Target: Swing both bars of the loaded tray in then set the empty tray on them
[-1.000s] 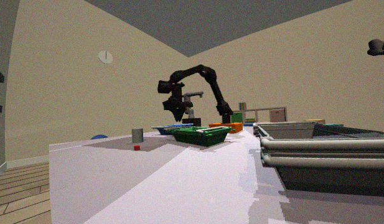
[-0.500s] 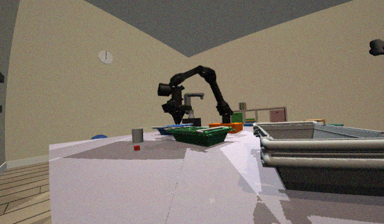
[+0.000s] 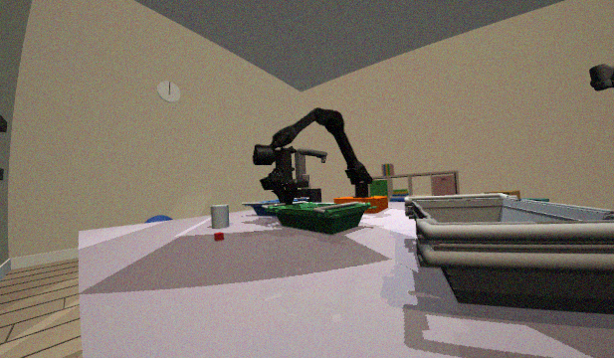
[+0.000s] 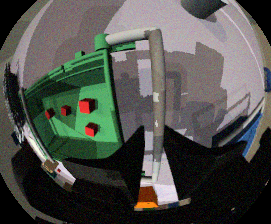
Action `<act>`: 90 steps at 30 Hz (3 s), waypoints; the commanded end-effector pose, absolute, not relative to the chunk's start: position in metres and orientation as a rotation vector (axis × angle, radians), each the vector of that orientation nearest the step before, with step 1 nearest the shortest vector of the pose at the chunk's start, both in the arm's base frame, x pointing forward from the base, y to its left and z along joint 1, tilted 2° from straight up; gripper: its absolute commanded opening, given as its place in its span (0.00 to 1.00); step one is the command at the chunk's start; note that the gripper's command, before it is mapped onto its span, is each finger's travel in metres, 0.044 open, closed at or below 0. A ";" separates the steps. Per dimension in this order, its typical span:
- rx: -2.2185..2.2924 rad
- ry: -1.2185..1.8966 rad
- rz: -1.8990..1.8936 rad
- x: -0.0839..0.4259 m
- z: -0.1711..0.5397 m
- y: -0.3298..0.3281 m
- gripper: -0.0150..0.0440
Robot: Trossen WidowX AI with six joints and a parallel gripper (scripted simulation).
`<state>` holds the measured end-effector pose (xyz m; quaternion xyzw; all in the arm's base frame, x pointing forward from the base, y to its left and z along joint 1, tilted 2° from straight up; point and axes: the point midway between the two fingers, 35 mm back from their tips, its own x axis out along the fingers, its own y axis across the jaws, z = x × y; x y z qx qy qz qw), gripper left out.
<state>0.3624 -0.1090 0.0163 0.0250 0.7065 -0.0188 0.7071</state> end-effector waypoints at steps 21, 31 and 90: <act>0.055 1.564 -0.045 0.367 0.041 -0.054 0.41; 0.056 1.564 -0.043 0.368 0.036 -0.038 0.41; 0.062 1.567 -0.040 0.368 0.064 -0.041 0.25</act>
